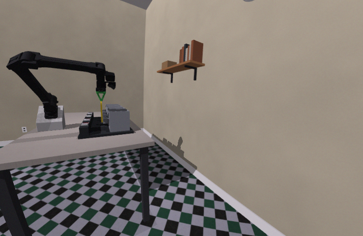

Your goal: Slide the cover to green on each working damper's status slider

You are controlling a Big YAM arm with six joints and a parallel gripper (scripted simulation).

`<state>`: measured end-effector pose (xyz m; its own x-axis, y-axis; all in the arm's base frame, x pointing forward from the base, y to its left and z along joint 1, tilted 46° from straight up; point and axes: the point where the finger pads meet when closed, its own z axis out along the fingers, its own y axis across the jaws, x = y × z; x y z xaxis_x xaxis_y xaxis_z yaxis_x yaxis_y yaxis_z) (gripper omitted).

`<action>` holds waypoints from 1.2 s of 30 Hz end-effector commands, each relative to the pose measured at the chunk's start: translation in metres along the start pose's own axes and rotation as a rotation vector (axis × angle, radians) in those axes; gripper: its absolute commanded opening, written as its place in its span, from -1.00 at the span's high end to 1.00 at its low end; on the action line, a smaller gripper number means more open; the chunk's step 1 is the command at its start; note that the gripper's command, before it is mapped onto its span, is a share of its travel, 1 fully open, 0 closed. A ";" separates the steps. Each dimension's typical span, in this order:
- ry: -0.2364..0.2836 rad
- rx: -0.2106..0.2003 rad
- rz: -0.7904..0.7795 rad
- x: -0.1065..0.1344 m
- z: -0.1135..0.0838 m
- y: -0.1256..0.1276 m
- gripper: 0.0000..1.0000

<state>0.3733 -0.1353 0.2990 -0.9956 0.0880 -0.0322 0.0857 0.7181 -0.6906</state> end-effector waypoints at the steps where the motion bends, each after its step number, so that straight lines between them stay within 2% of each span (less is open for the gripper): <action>1: -0.012 -0.004 0.018 0.003 0.001 -0.007 0.28; 4: -0.024 -0.005 0.005 0.001 -0.002 -0.002 0.28; 18: -0.013 -0.004 0.018 0.003 0.024 -0.008 0.28; 21: -0.027 -0.005 0.003 0.000 0.020 -0.002 0.28; 23: -0.013 -0.004 0.018 0.003 0.030 -0.008 0.28; 36: -0.016 -0.003 0.015 0.003 0.052 -0.007 0.28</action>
<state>0.3684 -0.1742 0.2599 -0.9942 0.1030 -0.0313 0.0960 0.7171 -0.6903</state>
